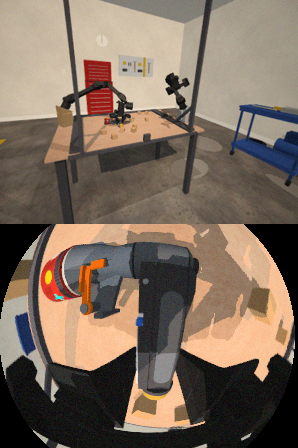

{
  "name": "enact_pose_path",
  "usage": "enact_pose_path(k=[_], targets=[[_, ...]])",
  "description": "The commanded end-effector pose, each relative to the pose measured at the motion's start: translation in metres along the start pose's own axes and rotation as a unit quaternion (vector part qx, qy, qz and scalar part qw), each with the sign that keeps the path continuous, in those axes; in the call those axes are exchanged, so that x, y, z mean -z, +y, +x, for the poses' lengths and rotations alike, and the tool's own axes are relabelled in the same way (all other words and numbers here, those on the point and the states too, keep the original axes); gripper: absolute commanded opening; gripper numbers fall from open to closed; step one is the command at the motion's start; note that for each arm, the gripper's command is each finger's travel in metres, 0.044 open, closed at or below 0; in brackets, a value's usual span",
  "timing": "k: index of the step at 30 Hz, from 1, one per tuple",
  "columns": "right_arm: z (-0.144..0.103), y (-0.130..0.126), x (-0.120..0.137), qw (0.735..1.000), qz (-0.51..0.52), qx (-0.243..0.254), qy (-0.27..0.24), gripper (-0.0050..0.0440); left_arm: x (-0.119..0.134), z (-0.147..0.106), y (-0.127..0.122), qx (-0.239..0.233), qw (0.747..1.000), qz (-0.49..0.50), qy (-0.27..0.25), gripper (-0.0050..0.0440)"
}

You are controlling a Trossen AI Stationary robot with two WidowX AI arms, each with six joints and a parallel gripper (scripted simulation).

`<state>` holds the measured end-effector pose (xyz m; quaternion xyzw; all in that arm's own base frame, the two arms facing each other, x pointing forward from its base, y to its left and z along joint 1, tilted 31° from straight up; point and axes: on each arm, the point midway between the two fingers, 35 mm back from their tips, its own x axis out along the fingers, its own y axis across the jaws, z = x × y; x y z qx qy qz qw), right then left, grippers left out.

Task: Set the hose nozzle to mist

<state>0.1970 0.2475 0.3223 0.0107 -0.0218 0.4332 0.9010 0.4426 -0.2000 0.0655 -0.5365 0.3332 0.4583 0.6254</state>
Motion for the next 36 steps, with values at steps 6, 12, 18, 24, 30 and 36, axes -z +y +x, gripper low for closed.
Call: enact_pose_path(k=[6,12,18,24,30,36], targets=[[-0.0011,0.0005,-0.0070,1.000,-0.001,-0.001,-0.009,0.0407,-0.0019,-0.0176,-0.0077,0.017,0.996,-0.085,0.023,0.0165],[-0.0011,0.0005,-0.0070,1.000,-0.001,-0.001,-0.009,0.0407,-0.0020,-0.0179,-0.0080,0.018,0.994,-0.107,0.026,0.0165],[-0.0011,0.0005,-0.0070,1.000,-0.001,-0.001,-0.009,0.0407,-0.0022,-0.0176,-0.0077,0.017,0.990,-0.133,0.030,0.0165],[-0.0011,0.0005,-0.0070,1.000,-0.001,-0.001,-0.009,0.0407,-0.0023,-0.0176,-0.0070,0.017,0.982,-0.182,0.037,0.0165],[-0.0011,0.0005,-0.0070,1.000,-0.001,-0.001,-0.009,0.0407,-0.0028,-0.0176,-0.0069,0.018,0.972,-0.230,0.044,0.0165],[-0.0011,0.0005,-0.0070,1.000,-0.001,-0.001,-0.009,0.0407,-0.0028,-0.0175,-0.0067,0.018,0.964,-0.263,0.049,0.0165]])
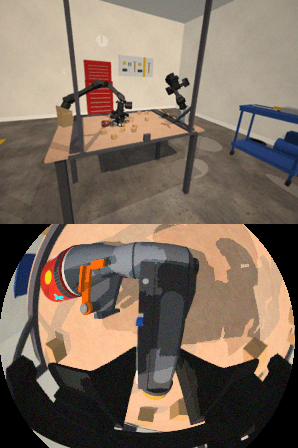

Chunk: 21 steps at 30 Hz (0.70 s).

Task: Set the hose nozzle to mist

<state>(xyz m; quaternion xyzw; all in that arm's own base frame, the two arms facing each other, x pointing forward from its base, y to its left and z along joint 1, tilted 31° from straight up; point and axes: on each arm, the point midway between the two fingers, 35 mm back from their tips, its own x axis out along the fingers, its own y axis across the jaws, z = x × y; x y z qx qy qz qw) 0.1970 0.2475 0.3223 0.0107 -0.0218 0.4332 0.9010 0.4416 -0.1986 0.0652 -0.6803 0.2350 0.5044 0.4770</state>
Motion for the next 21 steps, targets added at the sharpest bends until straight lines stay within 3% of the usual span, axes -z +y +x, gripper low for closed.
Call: enact_pose_path(k=[1,9,15,21], targets=[[-0.0011,0.0005,-0.0070,1.000,-0.001,-0.001,-0.009,0.0407,0.0031,-0.0177,-0.0074,0.010,0.999,-0.042,0.023,0.0165],[-0.0011,0.0005,-0.0070,1.000,-0.001,-0.001,-0.009,0.0407,0.0028,-0.0173,-0.0073,0.010,0.994,-0.105,0.033,0.0165],[-0.0011,0.0005,-0.0070,1.000,-0.001,-0.001,-0.009,0.0407,0.0031,-0.0177,-0.0076,0.010,0.996,-0.088,0.031,0.0165],[-0.0011,0.0005,-0.0070,1.000,-0.001,-0.001,-0.009,0.0407,-0.0068,-0.0255,-0.0051,0.016,0.992,-0.083,0.092,0.0165]])
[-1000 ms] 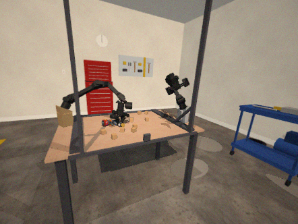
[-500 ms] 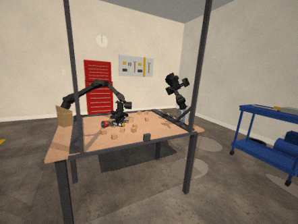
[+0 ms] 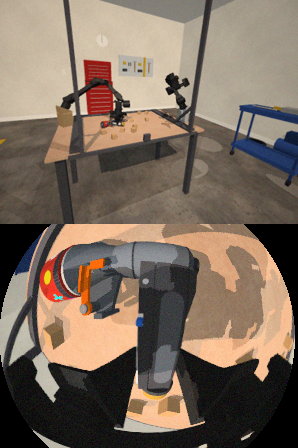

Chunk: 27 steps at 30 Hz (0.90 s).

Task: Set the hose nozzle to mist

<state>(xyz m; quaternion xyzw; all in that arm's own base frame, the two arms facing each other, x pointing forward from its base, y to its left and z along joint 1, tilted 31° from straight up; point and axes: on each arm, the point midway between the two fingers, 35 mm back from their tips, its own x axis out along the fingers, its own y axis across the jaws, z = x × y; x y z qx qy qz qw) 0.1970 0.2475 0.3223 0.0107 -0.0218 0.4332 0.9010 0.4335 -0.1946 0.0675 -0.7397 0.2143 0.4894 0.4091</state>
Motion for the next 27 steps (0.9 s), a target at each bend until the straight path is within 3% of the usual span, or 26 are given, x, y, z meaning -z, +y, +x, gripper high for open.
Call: enact_pose_path(k=[1,7,10,13,20,24,27], targets=[[-0.001,0.001,-0.007,1.000,-0.001,-0.001,-0.009,0.0407,0.003,-0.022,-0.009,0.012,0.998,-0.001,0.054,0.0165],[-0.001,0.001,-0.007,1.000,-0.001,-0.001,-0.009,0.0407,-0.002,-0.029,-0.009,0.013,0.995,0.000,0.100,0.0165],[-0.001,0.001,-0.007,1.000,-0.001,-0.001,-0.009,0.0407,0.001,-0.028,-0.011,0.014,0.996,-0.001,0.093,0.0165],[-0.001,0.001,-0.007,1.000,-0.001,-0.001,-0.009,0.0407,-0.006,-0.034,-0.009,0.012,0.992,0.001,0.127,0.0165],[-0.001,0.001,-0.007,1.000,-0.001,-0.001,-0.009,0.0407,-0.002,-0.033,-0.010,0.014,0.993,0.000,0.118,0.0165],[-0.001,0.001,-0.007,1.000,-0.001,-0.001,-0.009,0.0407,-0.012,-0.039,-0.009,0.012,0.987,0.002,0.160,0.0165],[-0.001,0.001,-0.007,1.000,-0.001,-0.001,-0.009,0.0407,-0.009,-0.038,-0.010,0.014,0.988,0.001,0.153,0.0165]])
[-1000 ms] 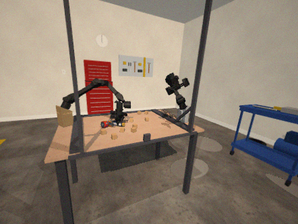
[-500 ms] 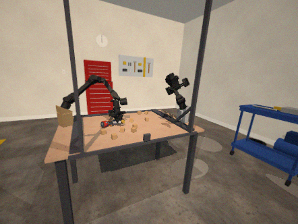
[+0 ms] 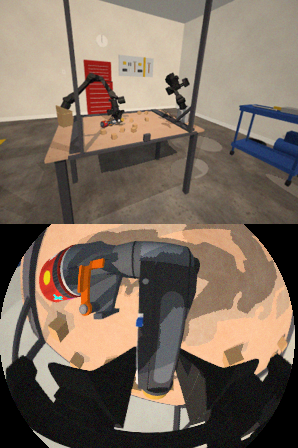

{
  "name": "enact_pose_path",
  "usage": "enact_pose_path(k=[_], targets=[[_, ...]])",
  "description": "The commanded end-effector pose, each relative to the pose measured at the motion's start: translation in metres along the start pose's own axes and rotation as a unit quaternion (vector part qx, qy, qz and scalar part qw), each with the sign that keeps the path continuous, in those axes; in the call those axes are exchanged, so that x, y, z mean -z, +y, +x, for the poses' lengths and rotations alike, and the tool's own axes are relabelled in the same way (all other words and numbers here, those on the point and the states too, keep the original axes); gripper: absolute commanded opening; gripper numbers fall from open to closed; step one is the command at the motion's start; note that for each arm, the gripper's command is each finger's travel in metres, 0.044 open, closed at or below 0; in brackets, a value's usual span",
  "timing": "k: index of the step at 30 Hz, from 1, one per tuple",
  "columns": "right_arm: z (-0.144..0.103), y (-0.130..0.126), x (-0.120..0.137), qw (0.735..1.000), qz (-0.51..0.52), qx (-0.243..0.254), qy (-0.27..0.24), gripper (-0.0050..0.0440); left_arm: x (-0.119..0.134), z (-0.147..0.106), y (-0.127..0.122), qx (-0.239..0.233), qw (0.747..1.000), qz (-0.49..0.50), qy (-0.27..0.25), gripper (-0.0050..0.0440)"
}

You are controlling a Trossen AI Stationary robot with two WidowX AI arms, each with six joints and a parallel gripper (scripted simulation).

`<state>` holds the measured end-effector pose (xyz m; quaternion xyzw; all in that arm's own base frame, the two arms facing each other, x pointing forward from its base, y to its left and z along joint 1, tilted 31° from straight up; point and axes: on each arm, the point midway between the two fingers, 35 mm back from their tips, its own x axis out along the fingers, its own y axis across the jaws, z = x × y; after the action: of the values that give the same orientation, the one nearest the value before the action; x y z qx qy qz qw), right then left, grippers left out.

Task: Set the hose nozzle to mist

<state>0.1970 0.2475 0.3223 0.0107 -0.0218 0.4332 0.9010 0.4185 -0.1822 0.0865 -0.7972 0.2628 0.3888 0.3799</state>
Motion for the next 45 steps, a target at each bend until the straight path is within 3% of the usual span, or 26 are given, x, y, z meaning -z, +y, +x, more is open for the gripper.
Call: enact_pose_path(k=[1,13,19,40,45], targets=[[-0.001,0.001,-0.007,1.000,-0.001,-0.001,-0.009,0.0407,0.006,-0.017,-0.005,0.009,0.999,0.004,0.046,0.0165],[-0.001,0.001,-0.007,1.000,-0.001,-0.001,-0.009,0.0407,-0.004,-0.031,-0.005,0.009,0.992,0.006,0.129,0.0165],[-0.001,0.001,-0.007,1.000,-0.001,-0.001,-0.009,0.0407,-0.001,-0.030,-0.007,0.010,0.993,0.005,0.117,0.0165],[-0.001,0.001,-0.007,1.000,-0.001,-0.001,-0.009,0.0407,-0.029,-0.048,-0.003,0.007,0.969,0.008,0.249,0.0165],[-0.001,0.001,-0.007,1.000,-0.001,-0.001,-0.009,0.0407,-0.027,-0.046,-0.004,0.009,0.971,0.008,0.239,0.0165]])
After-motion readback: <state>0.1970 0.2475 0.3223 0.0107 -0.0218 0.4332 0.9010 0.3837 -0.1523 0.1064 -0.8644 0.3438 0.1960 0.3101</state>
